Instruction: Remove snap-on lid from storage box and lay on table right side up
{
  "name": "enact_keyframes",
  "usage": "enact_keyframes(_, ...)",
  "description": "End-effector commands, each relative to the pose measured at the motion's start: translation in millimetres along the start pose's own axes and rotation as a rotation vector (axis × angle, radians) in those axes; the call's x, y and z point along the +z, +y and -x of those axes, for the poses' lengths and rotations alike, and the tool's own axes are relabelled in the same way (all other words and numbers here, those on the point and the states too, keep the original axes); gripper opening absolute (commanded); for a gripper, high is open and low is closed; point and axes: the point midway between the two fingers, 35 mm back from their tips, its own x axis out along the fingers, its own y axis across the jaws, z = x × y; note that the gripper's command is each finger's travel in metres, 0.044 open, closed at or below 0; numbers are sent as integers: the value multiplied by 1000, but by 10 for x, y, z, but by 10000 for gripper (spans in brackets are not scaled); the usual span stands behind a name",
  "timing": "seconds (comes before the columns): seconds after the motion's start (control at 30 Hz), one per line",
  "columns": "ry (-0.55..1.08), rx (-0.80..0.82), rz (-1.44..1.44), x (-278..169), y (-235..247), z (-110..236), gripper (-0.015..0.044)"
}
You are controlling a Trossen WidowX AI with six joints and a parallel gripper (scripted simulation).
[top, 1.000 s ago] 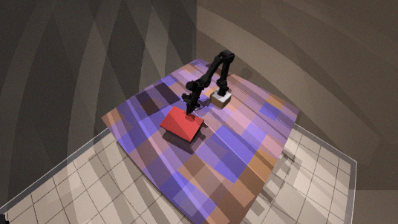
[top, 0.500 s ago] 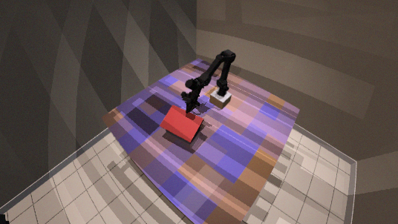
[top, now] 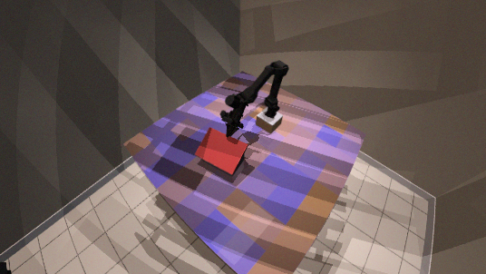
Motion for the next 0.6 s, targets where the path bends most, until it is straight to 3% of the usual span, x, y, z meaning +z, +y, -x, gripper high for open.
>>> enact_keyframes(0.0,-6,13,1,9,118,30,0)
enact_keyframes(0.57,-6,15,1,8,368,85,0)
